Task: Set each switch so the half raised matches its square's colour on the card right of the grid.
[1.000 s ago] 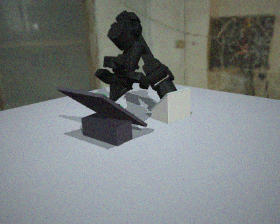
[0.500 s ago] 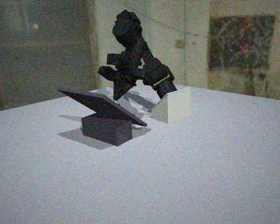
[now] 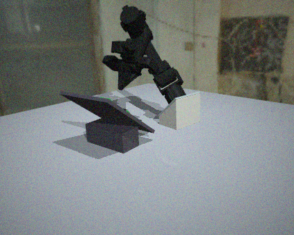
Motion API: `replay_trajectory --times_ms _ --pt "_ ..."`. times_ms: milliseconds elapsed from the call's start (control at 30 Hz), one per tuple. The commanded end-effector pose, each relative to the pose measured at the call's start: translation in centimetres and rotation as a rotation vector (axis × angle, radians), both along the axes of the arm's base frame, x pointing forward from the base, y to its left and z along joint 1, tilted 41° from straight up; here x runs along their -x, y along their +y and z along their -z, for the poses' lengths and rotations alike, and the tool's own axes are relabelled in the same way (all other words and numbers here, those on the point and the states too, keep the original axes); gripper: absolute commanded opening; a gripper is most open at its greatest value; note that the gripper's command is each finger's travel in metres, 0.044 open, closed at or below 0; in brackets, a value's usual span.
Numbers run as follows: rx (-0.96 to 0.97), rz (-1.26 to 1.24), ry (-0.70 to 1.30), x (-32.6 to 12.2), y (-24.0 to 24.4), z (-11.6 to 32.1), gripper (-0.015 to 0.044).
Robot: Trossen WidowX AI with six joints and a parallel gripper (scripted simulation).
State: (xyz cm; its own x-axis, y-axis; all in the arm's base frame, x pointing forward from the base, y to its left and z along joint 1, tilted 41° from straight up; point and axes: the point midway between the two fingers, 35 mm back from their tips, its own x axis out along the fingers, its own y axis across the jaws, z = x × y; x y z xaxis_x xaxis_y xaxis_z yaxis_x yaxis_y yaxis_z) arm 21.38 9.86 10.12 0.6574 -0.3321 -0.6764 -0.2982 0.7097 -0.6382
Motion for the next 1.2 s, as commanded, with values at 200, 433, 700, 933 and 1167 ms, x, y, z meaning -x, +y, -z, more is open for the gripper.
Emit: replay_trajectory --times_ms 200,433,700,933,1167 --pt "-0.015 -0.006 -0.019 -1.9 -2.3 -0.9 0.0" --pt "-0.017 -0.015 -0.033 -3.0 -3.0 0.2 0.0" --pt "-0.017 -0.015 -0.034 -3.7 -3.4 0.9 0.0" --pt "-0.017 -0.015 -0.034 -4.3 -3.7 1.4 0.0" --pt "-0.017 -0.015 -0.034 -4.6 -3.8 1.8 0.0"
